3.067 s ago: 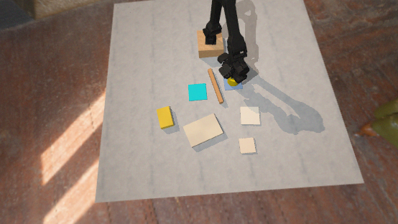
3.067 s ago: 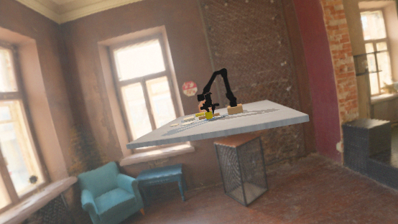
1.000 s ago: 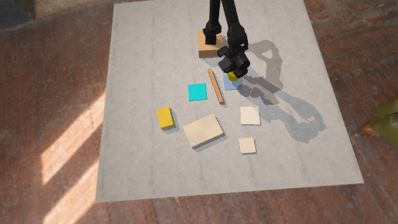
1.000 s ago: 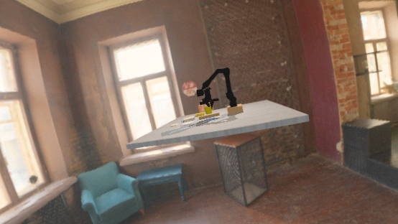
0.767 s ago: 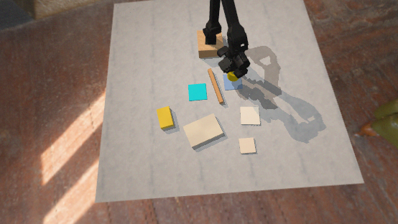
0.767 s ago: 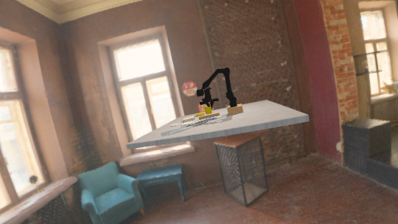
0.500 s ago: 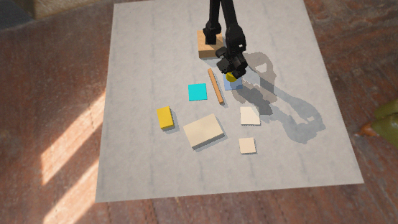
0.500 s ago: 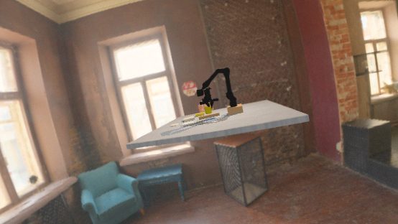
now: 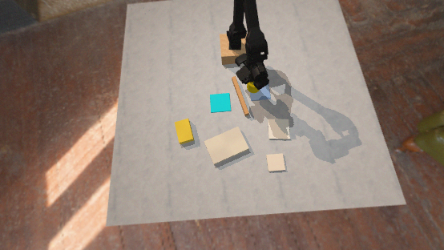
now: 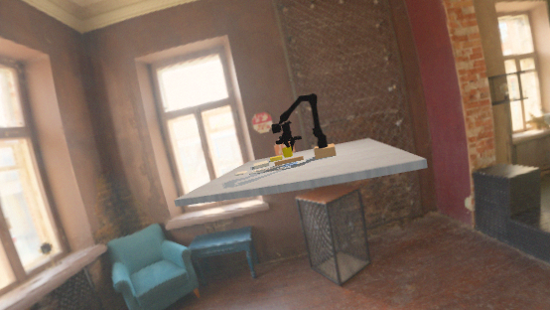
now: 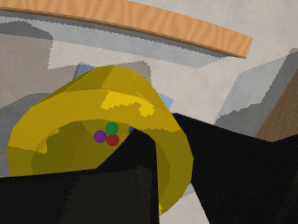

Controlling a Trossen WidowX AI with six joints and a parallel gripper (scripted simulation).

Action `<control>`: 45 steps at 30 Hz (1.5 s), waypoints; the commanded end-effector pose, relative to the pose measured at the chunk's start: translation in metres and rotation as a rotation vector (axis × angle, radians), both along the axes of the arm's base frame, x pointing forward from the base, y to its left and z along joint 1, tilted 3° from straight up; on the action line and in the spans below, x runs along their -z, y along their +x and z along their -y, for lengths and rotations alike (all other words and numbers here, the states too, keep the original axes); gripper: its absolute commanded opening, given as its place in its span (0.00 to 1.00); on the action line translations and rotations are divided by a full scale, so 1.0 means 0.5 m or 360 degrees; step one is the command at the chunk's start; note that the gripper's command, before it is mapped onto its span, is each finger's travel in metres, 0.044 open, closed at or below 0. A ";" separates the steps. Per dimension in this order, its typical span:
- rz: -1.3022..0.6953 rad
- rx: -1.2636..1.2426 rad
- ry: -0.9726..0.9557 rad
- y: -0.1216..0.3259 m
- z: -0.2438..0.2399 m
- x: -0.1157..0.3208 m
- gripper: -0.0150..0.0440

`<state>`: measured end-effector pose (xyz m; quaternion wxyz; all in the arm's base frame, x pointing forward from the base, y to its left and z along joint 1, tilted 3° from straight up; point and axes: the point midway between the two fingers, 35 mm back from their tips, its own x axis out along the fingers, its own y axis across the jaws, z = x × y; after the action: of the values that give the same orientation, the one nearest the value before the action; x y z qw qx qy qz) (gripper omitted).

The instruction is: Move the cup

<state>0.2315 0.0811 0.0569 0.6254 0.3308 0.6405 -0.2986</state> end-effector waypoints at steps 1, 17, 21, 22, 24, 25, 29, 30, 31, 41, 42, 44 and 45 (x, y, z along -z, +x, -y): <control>0.0000 -0.0004 0.0008 0.007 0.016 0.001 0.25; 0.0002 -0.0005 0.0005 0.026 0.069 0.003 0.25; 0.0002 -0.0005 0.0005 0.030 0.083 0.003 0.25; 0.0002 -0.0005 0.0004 0.032 0.087 0.003 0.25; 0.0003 -0.0005 0.0004 0.034 0.094 0.004 0.25; 0.0003 -0.0005 0.0004 0.035 0.097 0.004 0.25; 0.0003 -0.0005 0.0003 0.040 0.111 0.005 0.25; 0.0003 -0.0005 0.0003 0.041 0.115 0.005 0.25; 0.0003 -0.0005 0.0002 0.042 0.118 0.005 0.25; 0.0004 -0.0005 0.0000 0.054 0.155 0.006 0.25; 0.0004 -0.0005 0.0000 0.055 0.159 0.006 0.25; 0.0004 -0.0005 -0.0001 0.057 0.167 0.007 0.25; 0.0004 -0.0005 -0.0001 0.058 0.170 0.007 0.25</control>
<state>0.2557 0.0036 0.0522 0.6244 0.3289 0.6419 -0.3000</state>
